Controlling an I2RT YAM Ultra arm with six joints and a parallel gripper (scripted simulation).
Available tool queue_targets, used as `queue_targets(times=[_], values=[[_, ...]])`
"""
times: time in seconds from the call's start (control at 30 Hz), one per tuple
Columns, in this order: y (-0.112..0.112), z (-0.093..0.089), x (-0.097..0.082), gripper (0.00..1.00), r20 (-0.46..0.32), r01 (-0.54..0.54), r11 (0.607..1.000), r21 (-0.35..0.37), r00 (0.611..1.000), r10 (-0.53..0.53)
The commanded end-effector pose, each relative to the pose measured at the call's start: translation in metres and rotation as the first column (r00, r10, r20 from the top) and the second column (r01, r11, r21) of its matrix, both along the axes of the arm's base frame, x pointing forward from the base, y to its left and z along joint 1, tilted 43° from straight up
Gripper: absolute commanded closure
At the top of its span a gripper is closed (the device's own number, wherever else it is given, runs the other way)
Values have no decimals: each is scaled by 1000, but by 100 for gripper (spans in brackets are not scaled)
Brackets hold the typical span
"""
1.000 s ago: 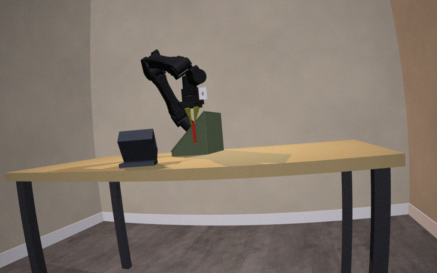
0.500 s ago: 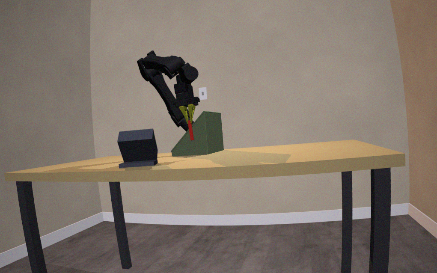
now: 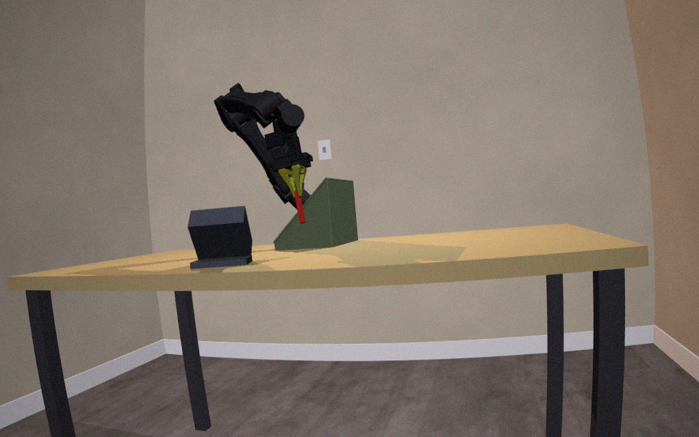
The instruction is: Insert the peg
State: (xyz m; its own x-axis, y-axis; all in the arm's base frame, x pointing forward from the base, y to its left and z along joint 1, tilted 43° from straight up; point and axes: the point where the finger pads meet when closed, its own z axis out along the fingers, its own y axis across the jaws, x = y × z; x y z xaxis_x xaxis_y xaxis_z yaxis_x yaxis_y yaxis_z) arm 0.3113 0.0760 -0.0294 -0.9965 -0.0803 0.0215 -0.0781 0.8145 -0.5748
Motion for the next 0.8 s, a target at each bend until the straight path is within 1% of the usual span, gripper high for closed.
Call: queue_targets(times=[0.0,0.03,0.07,0.1,0.27,0.53,0.6,0.63,0.67,0.77], values=[[5,5,6,100,58,13,999,38,998,-15],[5,5,6,100,58,13,999,38,998,-15],[10,10,13,100,84,10,999,52,996,-15],[6,7,7,100,72,17,999,48,997,-20],[0,12,10,100,105,50,996,72,993,-58],[-2,20,13,100,157,80,991,112,983,-97],[-2,20,13,100,157,80,991,112,983,-97],[1,25,20,100,181,79,989,127,978,-101],[-2,23,15,100,172,85,989,124,979,-106],[-7,25,15,100,188,105,985,138,974,-130]])
